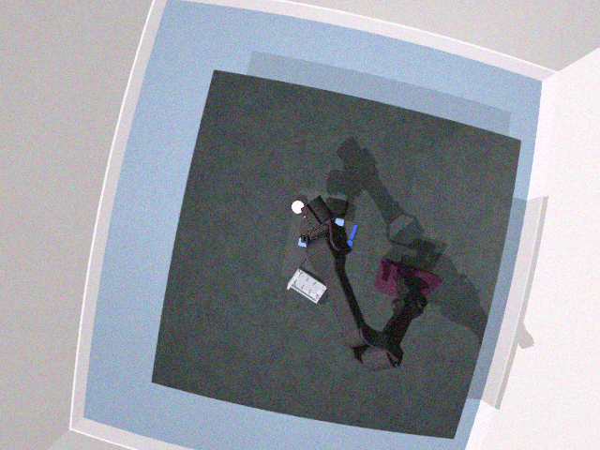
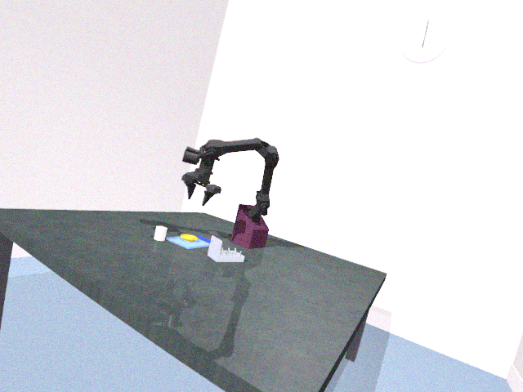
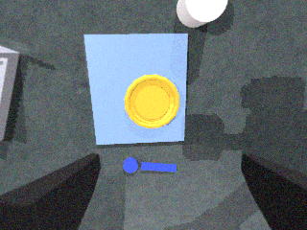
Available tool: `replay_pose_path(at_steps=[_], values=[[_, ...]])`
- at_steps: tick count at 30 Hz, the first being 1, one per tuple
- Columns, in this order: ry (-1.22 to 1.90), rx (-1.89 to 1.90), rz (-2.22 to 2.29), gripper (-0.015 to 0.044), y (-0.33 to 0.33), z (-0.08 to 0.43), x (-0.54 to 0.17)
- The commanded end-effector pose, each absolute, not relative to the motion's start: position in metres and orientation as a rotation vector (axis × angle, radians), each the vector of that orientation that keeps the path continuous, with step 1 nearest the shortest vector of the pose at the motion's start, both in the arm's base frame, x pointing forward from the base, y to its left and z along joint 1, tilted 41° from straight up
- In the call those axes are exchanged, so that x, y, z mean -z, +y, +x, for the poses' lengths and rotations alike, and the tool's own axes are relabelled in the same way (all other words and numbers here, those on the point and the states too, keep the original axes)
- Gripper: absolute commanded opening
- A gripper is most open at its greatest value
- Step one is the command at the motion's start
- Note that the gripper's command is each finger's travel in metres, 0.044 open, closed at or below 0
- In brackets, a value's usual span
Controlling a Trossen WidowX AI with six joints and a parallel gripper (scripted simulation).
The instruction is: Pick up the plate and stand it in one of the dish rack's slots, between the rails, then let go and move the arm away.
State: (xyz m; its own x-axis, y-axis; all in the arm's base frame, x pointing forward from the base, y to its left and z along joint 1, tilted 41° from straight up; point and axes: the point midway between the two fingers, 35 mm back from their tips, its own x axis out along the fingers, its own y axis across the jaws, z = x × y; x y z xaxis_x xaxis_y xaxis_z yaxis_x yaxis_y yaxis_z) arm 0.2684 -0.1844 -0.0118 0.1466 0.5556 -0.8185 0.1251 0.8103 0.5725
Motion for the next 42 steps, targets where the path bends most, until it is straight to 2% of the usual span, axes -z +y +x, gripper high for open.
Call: replay_pose_path(at_steps=[1, 7, 15, 42], values=[[1.367, -0.398, 0.672, 0.04, -0.187, 0.257, 0.01], [1.367, -0.398, 0.672, 0.04, -0.186, 0.258, 0.012], [1.364, -0.402, 0.674, 0.04, -0.118, 0.281, 0.096], [1.364, -0.402, 0.678, 0.04, -0.098, 0.288, 0.12]])
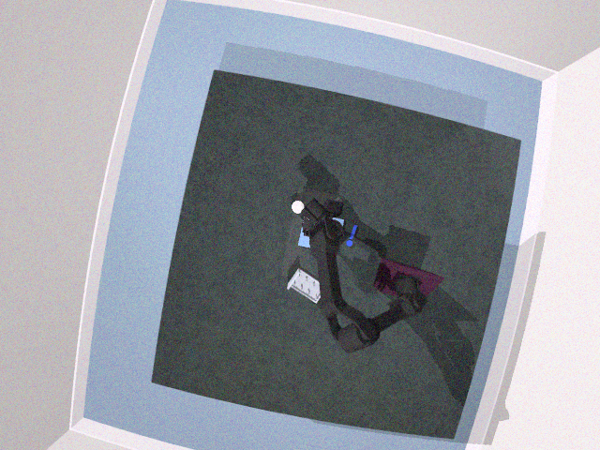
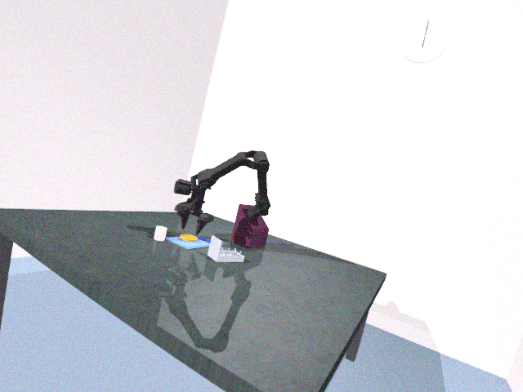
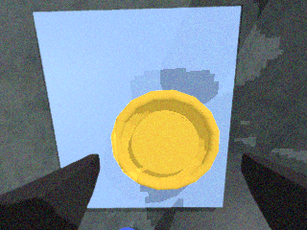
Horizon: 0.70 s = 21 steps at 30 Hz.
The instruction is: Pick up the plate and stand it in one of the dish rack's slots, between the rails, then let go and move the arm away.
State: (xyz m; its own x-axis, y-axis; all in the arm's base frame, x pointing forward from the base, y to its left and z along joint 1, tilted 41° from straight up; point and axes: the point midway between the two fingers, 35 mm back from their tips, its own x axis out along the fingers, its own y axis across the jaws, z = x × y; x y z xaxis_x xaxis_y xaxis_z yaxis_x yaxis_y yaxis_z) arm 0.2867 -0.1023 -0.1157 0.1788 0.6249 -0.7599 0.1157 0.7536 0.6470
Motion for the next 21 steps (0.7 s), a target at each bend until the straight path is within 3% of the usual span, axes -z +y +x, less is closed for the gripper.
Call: replay_pose_path(at_steps=[1, 21], values=[[1.364, -0.402, 0.678, 0.04, -0.097, 0.288, 0.121], [1.363, -0.405, 0.677, 0.04, -0.078, 0.293, 0.141]])
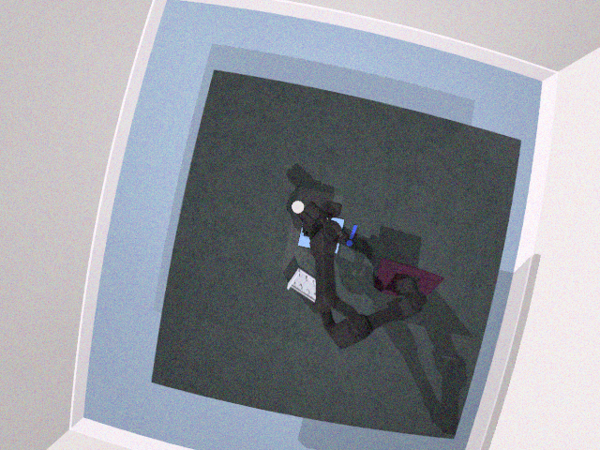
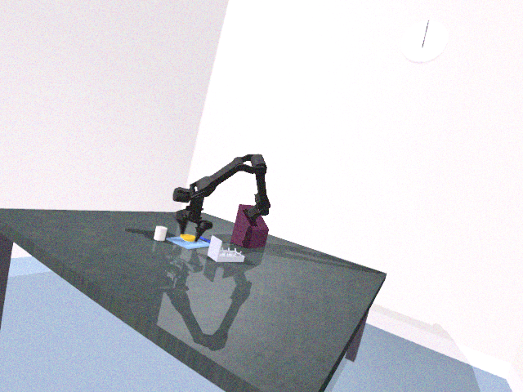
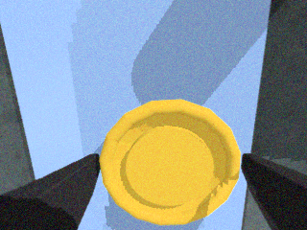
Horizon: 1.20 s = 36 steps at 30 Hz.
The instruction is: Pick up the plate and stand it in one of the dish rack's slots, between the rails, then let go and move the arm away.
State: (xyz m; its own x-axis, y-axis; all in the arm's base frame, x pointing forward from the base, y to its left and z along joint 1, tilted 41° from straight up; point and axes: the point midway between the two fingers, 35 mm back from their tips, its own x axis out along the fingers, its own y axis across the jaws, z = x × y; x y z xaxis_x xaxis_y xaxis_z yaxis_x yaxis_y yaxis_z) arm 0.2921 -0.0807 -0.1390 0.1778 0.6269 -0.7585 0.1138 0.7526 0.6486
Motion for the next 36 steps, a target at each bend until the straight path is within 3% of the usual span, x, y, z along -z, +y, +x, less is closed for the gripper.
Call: replay_pose_path(at_steps=[1, 7, 18, 30, 36], values=[[1.363, -0.405, 0.677, 0.04, -0.078, 0.293, 0.141], [1.363, -0.405, 0.677, 0.04, -0.078, 0.293, 0.141], [1.363, -0.405, 0.677, 0.0327, -0.078, 0.293, 0.141], [1.365, -0.393, 0.669, 0.0012, -0.125, 0.291, 0.098], [1.367, -0.392, 0.668, 0.0, -0.153, 0.284, 0.067]])
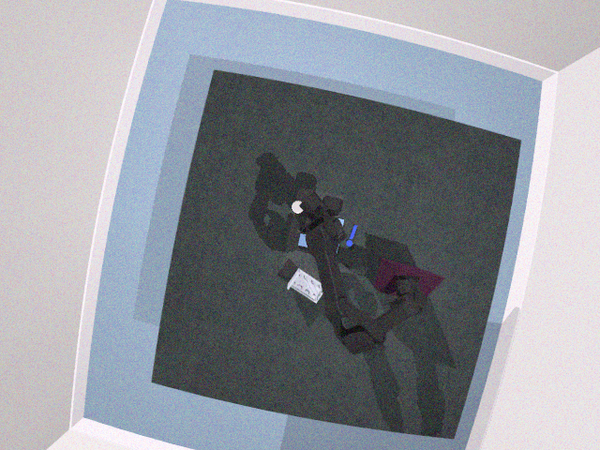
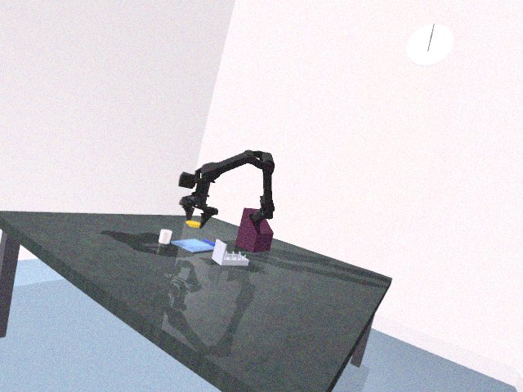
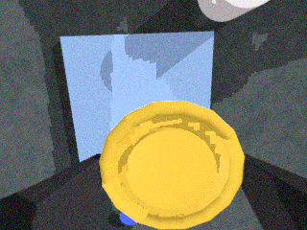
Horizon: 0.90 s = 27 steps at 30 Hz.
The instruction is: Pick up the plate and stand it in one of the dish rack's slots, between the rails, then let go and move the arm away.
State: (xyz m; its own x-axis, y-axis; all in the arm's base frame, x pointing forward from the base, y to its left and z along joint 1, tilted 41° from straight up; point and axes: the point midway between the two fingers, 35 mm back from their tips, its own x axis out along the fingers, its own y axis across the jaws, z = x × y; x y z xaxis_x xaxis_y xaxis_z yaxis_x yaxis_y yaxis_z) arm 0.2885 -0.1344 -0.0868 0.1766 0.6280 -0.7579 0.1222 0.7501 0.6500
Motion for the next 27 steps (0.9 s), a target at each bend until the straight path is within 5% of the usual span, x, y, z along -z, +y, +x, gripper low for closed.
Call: replay_pose_path(at_steps=[1, 13, 27], values=[[1.367, -0.392, 0.668, 0.0, -0.158, 0.283, 0.062], [1.366, -0.398, 0.671, 0.0, -0.195, 0.271, 0.015], [1.441, -0.189, 0.904, 0.0, -0.166, 0.28, -0.021]])
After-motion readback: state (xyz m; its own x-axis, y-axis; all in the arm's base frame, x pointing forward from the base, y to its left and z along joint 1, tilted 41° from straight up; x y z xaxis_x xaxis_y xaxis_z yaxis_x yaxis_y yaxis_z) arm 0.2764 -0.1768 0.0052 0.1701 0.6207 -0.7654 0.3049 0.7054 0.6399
